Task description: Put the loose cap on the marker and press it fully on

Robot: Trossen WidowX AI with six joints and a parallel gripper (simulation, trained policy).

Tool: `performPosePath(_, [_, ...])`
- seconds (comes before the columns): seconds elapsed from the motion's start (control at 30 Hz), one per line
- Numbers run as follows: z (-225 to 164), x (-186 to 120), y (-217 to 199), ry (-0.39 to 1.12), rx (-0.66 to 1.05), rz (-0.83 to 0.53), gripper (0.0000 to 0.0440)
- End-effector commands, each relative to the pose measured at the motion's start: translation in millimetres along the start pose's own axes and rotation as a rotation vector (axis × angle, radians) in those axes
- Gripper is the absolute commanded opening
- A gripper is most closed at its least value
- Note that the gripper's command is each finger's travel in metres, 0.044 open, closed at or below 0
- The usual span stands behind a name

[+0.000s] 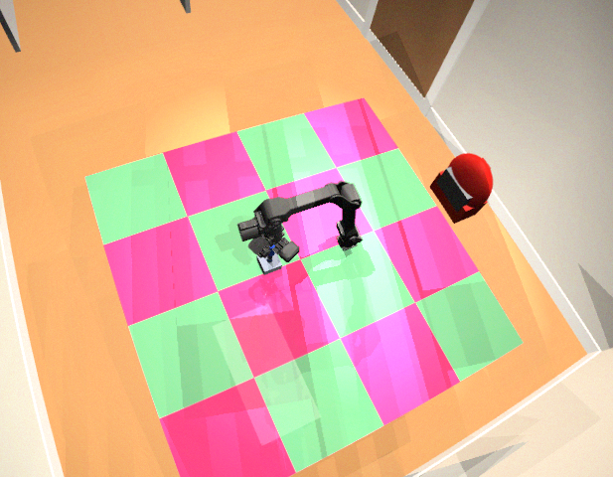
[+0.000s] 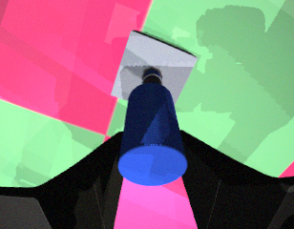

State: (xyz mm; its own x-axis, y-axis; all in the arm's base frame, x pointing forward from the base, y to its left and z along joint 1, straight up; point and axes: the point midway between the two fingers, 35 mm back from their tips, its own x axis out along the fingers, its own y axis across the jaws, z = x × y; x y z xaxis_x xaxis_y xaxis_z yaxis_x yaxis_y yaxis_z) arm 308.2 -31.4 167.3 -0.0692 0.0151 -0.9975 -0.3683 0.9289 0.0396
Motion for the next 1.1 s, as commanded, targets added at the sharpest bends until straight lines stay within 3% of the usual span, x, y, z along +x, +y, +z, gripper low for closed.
performPosePath(0.0, [0.0, 6.9, -0.5, 0.009, 0.004, 0.014, 0.0000])
performPosePath(0.63, [0.7, 55.9, -2.3, 0.050, -0.033, 0.055, 0.0002])
performPosePath(0.87, [-3.4, 69.5, -2.1, 0.080, -0.043, 0.058, 0.0185])
performPosePath(0.93, [-5.0, 69.5, -0.9, 0.081, -0.050, 0.060, 0.0201])
performPosePath(1.07, [-7.9, 65.5, 2.6, 0.073, -0.058, 0.063, 0.0297])
